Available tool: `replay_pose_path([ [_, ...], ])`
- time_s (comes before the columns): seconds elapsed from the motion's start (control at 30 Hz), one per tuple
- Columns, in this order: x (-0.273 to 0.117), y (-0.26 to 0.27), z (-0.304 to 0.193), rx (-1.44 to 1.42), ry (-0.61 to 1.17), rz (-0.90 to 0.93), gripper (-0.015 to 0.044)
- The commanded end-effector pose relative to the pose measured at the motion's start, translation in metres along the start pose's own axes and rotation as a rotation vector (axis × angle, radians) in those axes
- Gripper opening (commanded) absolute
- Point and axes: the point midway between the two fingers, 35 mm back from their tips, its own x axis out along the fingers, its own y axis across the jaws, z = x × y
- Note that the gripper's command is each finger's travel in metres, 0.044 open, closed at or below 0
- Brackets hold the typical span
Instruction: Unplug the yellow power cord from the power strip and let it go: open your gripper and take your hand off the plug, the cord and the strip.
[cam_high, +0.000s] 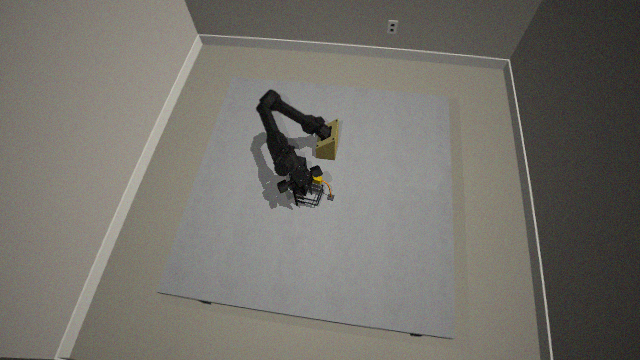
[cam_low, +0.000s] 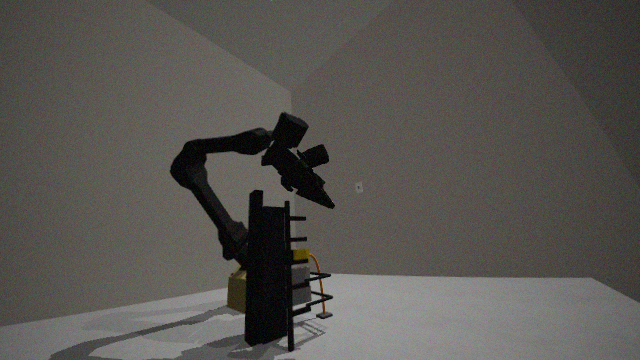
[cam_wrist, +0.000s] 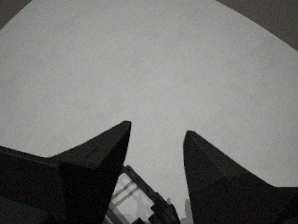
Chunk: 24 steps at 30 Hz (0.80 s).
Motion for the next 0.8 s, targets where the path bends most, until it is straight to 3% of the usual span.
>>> replay_pose_path([
  [0.0, 0.016, 0.035, -0.013, -0.112, 0.110, 0.041, 0.0160],
  [0.13, 0.026, 0.058, -0.032, -0.266, 0.243, 0.074, 0.0160],
  [0.37, 0.034, 0.111, -0.099, -0.859, 0.694, 0.182, 0.0160],
  [0.77, 0.032, 0.110, -0.102, -0.875, 0.705, 0.185, 0.0160],
])
